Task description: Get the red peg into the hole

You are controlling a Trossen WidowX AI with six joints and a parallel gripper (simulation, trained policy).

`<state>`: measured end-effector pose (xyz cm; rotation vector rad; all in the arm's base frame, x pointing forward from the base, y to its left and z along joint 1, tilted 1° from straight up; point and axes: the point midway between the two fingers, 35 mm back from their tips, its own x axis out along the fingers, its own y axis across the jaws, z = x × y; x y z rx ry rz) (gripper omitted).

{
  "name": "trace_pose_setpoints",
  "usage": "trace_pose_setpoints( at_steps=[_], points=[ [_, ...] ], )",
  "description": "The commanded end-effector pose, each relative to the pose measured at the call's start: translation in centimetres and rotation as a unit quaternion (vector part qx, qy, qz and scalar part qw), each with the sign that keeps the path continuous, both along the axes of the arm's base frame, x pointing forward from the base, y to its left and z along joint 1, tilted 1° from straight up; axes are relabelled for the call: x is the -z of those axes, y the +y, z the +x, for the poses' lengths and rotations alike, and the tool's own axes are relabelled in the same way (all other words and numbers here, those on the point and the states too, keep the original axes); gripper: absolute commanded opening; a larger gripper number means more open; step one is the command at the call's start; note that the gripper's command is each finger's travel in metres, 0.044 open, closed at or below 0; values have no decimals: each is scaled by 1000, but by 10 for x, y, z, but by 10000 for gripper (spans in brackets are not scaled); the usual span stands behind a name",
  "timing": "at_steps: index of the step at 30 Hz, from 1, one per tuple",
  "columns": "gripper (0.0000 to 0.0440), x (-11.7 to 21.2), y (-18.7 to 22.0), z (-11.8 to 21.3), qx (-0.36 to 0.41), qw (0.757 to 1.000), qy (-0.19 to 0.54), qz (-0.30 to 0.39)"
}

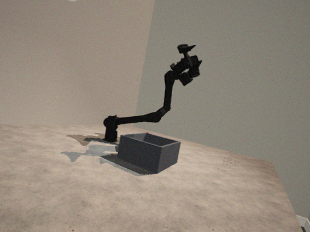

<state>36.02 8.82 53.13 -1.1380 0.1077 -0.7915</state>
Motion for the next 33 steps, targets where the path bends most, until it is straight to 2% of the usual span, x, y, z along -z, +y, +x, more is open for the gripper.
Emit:
trace_pose_setpoints(
  at_steps=[1, 2, 9, 17, 25, 33],
  points=[
    [423, -4, 0, -3, -4, 1000, -6, -4],
    [440, -8, 1, -7, -7, 1000, -13, -7],
    [440, -44, 10, -52, -56, 994, -96, -11],
    [440, -79, 2, -116, -112, 971, -211, 29],
    [440, -101, -28, -182, -150, 930, -323, 85],
    [440, -107, -78, -242, -168, 876, -426, 155]
  ],
)
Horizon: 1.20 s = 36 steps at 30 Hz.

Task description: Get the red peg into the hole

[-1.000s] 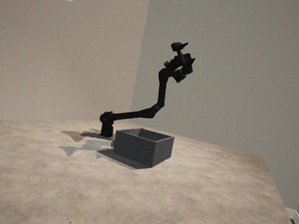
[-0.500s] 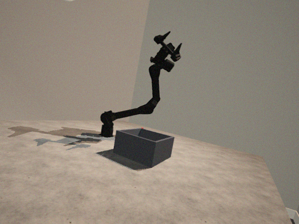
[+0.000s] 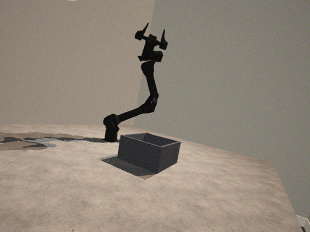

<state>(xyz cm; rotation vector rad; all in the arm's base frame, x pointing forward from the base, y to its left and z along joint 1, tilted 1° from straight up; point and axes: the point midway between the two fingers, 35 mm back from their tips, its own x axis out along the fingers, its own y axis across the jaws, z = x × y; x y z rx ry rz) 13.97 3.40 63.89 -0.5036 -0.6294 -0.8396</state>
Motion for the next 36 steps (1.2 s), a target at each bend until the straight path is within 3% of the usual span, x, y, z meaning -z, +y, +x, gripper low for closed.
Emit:
trace_pose_setpoints(
  at_steps=[1, 9, 18, 28, 36],
  points=[
    [440, 1, -32, -28, -14, 998, -46, 45],
    [440, 18, -98, -69, -41, 980, -129, 149],
    [440, 64, -175, -89, -51, 939, -188, 285],
    [440, 138, -242, -71, -55, 872, -194, 445],
    [440, 205, -267, -35, -48, 811, -152, 563]
  ],
)
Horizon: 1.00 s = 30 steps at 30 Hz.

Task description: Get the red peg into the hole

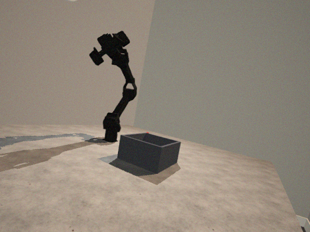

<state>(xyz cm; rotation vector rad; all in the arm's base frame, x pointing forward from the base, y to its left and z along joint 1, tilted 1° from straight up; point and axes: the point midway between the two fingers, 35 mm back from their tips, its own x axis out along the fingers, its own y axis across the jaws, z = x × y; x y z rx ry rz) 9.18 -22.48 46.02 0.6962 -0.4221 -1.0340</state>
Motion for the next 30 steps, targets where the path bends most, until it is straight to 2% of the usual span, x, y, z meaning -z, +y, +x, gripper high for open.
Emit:
trace_pose_setpoints(
  at_steps=[1, 7, 14, 22, 30],
  points=[
    [440, 34, -10, 18, -18, 998, 25, 60],
    [440, 83, -7, 51, -58, 985, 74, 143],
    [440, 133, 15, 88, -111, 958, 148, 220],
    [440, 179, 57, 120, -173, 914, 238, 280],
    [440, 214, 109, 139, -229, 861, 326, 316]
  ],
)
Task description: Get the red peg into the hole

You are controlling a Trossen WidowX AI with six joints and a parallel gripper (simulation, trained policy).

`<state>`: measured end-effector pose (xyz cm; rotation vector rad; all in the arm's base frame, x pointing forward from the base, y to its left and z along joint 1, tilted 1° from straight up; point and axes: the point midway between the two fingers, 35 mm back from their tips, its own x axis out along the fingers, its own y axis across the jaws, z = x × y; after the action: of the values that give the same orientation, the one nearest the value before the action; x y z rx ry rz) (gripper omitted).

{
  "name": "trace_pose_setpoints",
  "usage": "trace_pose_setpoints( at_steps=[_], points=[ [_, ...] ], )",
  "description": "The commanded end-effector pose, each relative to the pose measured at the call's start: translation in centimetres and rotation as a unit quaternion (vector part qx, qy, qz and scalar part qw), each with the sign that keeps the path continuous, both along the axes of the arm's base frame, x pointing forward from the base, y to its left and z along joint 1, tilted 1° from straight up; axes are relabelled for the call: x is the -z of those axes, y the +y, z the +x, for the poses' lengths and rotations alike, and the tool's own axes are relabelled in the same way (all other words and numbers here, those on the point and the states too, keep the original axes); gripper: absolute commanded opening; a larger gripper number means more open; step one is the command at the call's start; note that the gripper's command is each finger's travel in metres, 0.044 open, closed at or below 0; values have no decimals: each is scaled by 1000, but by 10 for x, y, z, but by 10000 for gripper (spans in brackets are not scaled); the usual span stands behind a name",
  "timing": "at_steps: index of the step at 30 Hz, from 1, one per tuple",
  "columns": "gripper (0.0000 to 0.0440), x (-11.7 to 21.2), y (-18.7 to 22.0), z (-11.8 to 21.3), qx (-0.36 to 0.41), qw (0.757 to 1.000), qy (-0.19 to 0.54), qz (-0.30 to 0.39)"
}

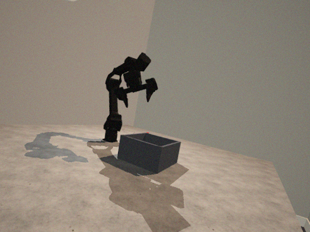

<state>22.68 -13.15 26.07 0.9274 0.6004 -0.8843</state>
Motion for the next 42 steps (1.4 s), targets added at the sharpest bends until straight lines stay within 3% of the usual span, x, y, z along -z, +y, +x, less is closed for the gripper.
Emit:
trace_pose_setpoints(
  at_steps=[1, 12, 26, 42],
  points=[
    [440, 18, 22, 5, -30, 998, 43, 18],
    [440, 53, 96, 7, -119, 980, 149, 57],
    [440, 94, 180, -18, -182, 944, 263, 84],
    [440, 159, 237, -41, -215, 924, 307, 74]
  ],
)
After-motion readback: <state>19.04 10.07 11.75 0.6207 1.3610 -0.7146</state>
